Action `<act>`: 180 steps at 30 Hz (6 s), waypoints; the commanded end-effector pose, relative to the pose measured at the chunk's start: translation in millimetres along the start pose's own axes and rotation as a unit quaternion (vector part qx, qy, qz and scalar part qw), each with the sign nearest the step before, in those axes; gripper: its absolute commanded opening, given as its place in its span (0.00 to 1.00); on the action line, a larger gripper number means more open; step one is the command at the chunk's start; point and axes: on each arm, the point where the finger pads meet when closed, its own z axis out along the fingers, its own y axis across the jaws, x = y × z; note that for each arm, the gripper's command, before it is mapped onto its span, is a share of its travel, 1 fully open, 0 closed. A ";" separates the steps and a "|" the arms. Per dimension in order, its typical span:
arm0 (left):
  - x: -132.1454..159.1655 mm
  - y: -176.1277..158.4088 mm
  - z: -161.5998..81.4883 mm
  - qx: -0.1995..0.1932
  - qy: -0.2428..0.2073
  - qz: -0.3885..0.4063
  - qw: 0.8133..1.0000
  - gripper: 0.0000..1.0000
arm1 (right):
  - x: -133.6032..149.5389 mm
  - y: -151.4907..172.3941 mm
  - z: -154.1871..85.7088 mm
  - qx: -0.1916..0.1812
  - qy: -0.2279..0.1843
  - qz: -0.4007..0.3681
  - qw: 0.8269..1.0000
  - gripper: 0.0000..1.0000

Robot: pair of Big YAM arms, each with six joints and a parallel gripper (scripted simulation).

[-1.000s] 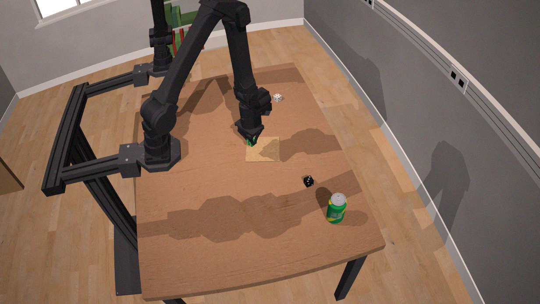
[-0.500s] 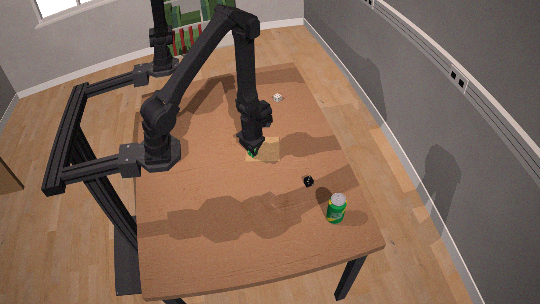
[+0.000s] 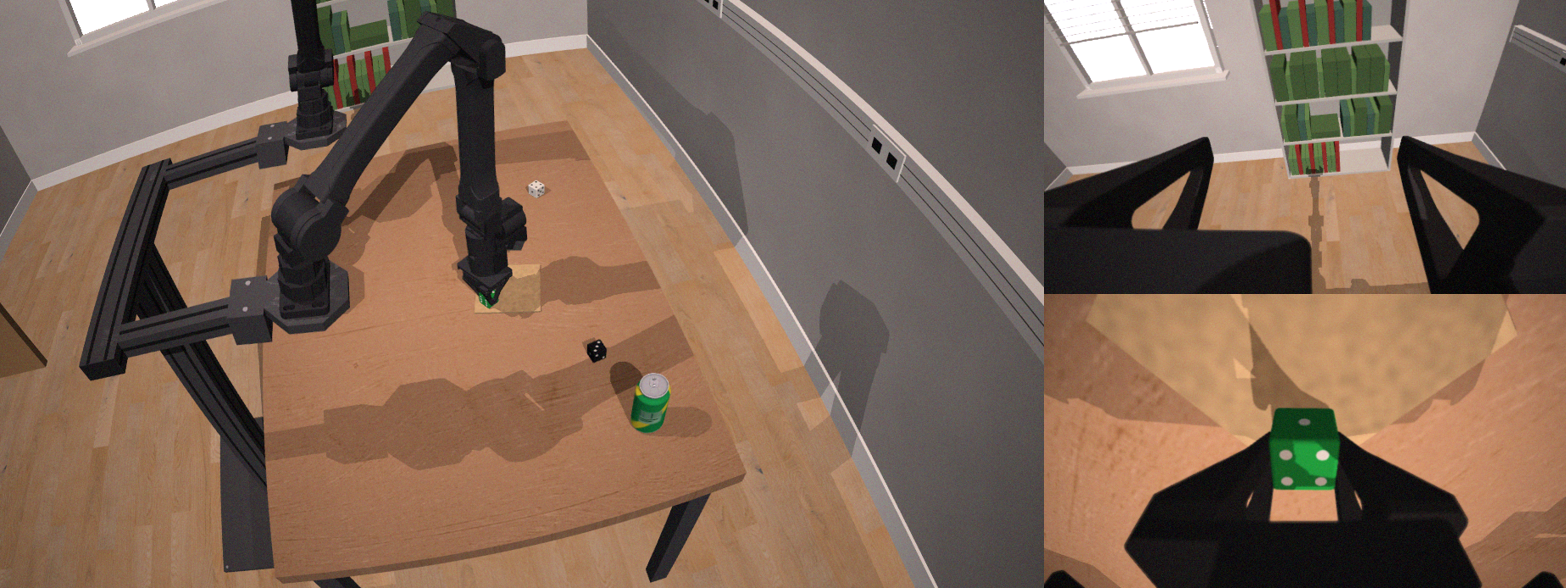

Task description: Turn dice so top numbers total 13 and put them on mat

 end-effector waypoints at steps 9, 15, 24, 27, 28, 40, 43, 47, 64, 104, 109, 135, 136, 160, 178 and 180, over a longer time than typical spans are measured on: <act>-37.9 2.1 2.3 -0.001 -0.034 0.007 0.999 1.00 | 2.2 -0.8 6.2 -0.001 0.000 -0.002 1.000 0.26; -37.9 2.1 2.3 -0.001 -0.034 0.007 0.999 1.00 | 1.8 -0.9 6.3 -0.001 0.000 -0.002 1.000 0.26; -37.9 2.1 2.3 -0.001 -0.034 0.007 0.999 1.00 | 0.3 -1.0 6.6 -0.001 -0.002 -0.002 1.000 0.26; -37.9 2.1 2.3 -0.001 -0.034 0.007 0.999 1.00 | -0.1 -1.1 6.6 -0.001 -0.003 -0.002 1.000 0.26; -37.9 2.1 2.3 -0.001 -0.034 0.007 0.999 1.00 | -0.2 -1.1 6.7 -0.001 -0.003 -0.002 1.000 0.26; -37.9 2.1 2.3 -0.001 -0.034 0.007 0.999 1.00 | -0.5 -1.1 6.7 -0.001 -0.003 -0.002 1.000 0.26; -37.9 2.1 2.3 -0.001 -0.034 0.007 0.999 1.00 | -0.5 -1.1 6.7 -0.001 -0.003 -0.002 1.000 0.26; -37.9 2.1 2.3 -0.001 -0.034 0.007 0.999 1.00 | -0.5 -1.1 6.7 -0.001 -0.003 -0.002 1.000 0.33; -37.9 2.1 2.3 -0.001 -0.034 0.007 0.999 1.00 | -0.5 -1.1 6.7 -0.001 -0.003 -0.002 1.000 0.45; -37.9 2.1 2.3 -0.001 -0.034 0.007 0.999 1.00 | -1.7 0.5 -93.7 0.000 -0.001 0.002 1.000 1.00; -37.9 2.1 2.3 -0.001 -0.034 0.007 0.999 1.00 | -2.1 0.5 -93.7 0.000 -0.002 0.002 1.000 1.00; -37.9 2.1 2.3 -0.001 -0.034 0.007 0.999 1.00 | -71.6 40.2 -83.3 0.000 0.000 0.000 1.000 1.00; -37.9 2.1 2.3 -0.001 -0.034 0.007 0.999 1.00 | -84.7 47.2 -83.3 0.000 0.000 0.001 1.000 1.00; -37.9 2.1 2.3 -0.001 -0.034 0.007 0.999 1.00 | -336.6 169.3 -83.2 -0.002 -0.012 0.016 1.000 1.00; -37.9 2.1 2.3 -0.001 -0.034 0.007 0.999 1.00 | -355.6 183.1 -84.6 -0.003 -0.013 0.013 1.000 0.45; -37.9 2.1 2.3 -0.001 -0.034 0.007 0.999 1.00 | -356.5 183.2 -85.5 -0.003 -0.014 0.013 1.000 0.45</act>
